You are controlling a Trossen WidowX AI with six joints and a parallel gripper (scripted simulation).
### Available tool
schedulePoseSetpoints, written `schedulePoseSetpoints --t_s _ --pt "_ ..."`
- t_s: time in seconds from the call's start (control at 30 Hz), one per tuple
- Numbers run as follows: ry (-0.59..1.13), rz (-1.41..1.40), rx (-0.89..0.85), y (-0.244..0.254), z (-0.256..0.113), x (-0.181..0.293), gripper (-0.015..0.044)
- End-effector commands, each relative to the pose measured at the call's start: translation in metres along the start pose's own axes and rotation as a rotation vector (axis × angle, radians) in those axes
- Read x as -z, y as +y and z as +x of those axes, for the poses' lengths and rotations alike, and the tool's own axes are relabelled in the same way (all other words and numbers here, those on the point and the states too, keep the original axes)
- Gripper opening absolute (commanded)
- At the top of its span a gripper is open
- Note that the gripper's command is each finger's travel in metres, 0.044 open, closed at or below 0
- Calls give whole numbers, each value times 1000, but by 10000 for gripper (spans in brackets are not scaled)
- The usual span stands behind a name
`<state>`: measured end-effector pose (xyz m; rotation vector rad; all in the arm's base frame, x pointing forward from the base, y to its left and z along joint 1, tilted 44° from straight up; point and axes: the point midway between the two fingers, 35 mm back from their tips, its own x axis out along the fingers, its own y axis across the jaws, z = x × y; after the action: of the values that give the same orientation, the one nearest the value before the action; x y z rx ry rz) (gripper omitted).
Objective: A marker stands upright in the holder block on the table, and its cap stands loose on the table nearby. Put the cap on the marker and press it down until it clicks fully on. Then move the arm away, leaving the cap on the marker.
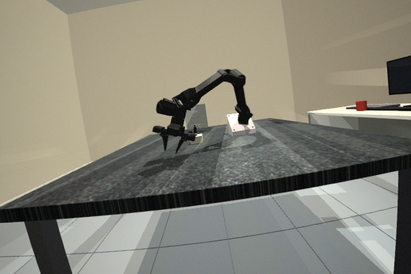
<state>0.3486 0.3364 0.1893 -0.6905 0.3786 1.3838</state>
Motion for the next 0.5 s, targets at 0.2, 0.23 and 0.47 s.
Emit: schedulePoseSetpoints --t_s 0.2,0.23,0.47 --pt "218 661 -6 -48 -30 157 236" --pt "229 707 -6 -49 -33 167 236" --pt "347 1218 -30 -46 -69 265 236"
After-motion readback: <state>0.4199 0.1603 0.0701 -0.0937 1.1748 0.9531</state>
